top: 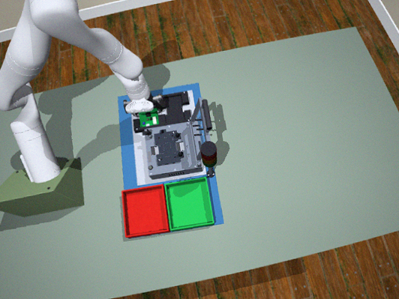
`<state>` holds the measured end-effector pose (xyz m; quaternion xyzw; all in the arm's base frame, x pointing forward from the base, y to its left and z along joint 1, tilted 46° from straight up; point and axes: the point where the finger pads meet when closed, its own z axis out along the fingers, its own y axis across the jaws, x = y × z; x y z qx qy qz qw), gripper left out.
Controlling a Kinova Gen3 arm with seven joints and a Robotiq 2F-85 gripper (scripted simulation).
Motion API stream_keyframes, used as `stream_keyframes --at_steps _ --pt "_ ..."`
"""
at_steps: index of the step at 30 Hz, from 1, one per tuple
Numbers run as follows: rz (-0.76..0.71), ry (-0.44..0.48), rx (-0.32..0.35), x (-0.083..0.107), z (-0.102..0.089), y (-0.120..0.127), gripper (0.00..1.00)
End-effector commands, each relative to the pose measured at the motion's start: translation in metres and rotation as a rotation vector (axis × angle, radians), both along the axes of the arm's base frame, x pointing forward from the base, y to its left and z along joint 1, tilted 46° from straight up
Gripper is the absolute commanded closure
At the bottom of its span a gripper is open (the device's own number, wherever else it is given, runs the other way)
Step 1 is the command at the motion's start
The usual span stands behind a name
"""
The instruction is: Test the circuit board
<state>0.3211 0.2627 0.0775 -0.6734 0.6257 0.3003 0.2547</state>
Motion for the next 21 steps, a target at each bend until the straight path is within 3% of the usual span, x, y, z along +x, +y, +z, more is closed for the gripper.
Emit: stream_keyframes --at_steps 1,21 --pt "0.004 0.0 -0.001 -0.0011 -0.0015 0.0026 0.0" --pt "0.004 0.0 -0.001 -0.0015 -0.005 0.0062 0.0"
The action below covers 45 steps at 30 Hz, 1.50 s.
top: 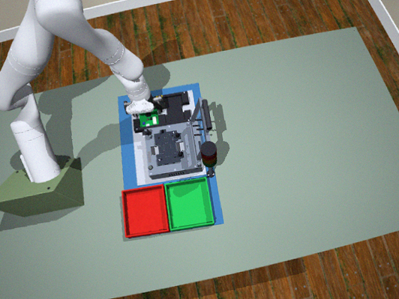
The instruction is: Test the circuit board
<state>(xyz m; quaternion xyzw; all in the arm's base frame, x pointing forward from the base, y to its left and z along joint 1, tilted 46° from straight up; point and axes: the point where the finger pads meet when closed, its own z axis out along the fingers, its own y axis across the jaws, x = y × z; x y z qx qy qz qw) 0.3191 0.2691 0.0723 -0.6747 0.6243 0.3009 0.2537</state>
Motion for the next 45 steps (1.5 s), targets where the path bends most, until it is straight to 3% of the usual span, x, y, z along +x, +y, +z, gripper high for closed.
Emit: stream_keyframes --at_steps 1,8,9,22,23,45 --pt "-0.001 -0.001 0.0 0.0004 0.0002 -0.0003 0.0" --pt "-0.001 -0.001 0.0 0.0004 0.0002 -0.0003 0.0" --pt "-0.001 -0.001 0.0 0.0004 0.0002 -0.0003 0.07" --pt "-0.001 -0.001 0.0 0.0004 0.0002 -0.0003 0.07" --pt "-0.001 -0.001 0.0 0.0004 0.0002 -0.0003 0.13" --pt "-0.001 -0.001 0.0 0.0004 0.0002 -0.0003 0.17"
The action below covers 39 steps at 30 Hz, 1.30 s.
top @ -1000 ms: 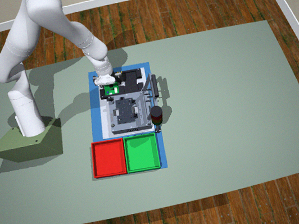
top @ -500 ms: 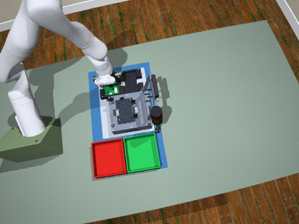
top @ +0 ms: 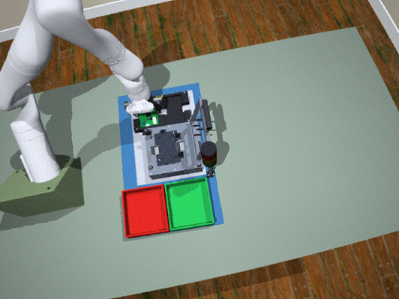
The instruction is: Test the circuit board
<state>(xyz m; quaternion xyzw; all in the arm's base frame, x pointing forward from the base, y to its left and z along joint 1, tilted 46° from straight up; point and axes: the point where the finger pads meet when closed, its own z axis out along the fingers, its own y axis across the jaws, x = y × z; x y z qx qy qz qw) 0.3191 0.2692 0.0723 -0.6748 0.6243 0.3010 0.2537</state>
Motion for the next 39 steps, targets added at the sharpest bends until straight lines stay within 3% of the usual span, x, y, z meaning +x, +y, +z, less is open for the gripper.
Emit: stream_keyframes --at_steps 1,20,39 --pt "-0.001 -0.001 0.0 0.0005 0.0002 -0.0003 0.17" --pt "-0.001 -0.001 0.0 0.0005 0.0002 -0.0003 0.23" --pt "-0.001 -0.001 0.0 0.0005 0.0002 -0.0003 0.23"
